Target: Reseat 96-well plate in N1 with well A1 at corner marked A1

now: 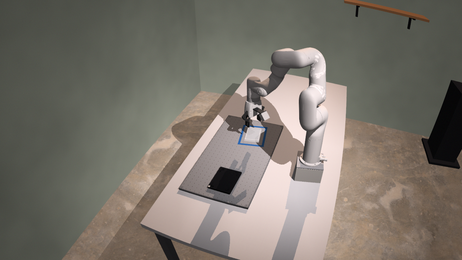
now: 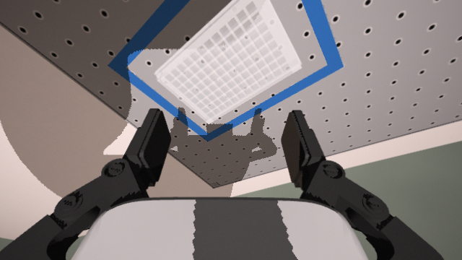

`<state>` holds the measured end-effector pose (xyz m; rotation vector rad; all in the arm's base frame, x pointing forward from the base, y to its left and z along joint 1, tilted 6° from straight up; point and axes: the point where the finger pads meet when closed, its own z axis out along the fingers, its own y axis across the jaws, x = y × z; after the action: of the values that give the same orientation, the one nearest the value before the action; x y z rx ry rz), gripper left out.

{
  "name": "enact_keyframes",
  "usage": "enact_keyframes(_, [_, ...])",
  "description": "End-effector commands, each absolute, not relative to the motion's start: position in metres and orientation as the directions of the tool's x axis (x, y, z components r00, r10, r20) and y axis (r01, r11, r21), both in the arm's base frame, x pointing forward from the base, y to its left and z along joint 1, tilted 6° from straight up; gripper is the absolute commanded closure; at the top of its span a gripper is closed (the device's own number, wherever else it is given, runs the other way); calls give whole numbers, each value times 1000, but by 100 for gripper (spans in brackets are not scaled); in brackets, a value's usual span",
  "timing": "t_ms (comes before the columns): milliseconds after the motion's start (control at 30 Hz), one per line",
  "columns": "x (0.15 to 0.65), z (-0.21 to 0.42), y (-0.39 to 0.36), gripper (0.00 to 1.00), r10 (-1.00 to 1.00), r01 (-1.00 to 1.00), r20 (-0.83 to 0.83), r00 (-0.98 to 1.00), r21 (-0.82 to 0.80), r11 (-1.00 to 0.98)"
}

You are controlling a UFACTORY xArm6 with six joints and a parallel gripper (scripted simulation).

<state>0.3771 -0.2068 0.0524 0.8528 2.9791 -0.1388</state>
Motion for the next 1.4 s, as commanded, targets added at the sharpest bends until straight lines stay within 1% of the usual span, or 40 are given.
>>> enact_keyframes(0, [378, 54, -207, 0, 628, 633, -79, -774, -75, 770])
enact_keyframes(200, [378, 54, -207, 0, 769, 774, -92, -633, -58, 630])
enact_keyframes(267, [378, 54, -207, 0, 769, 774, -92, -633, -58, 630])
enact_keyframes(533, [378, 54, -207, 0, 908, 914, -104, -406, -32, 405])
enact_keyframes(767, [378, 54, -207, 0, 977, 983, -109, -184, -7, 184])
enact_keyframes(833, [378, 54, -207, 0, 977, 983, -109, -184, -7, 184])
enact_keyframes(900, [378, 54, -207, 0, 987, 993, -109, -118, 0, 119])
enact_keyframes(1367, [378, 50, -208, 0, 988, 994, -109, -110, 1, 111])
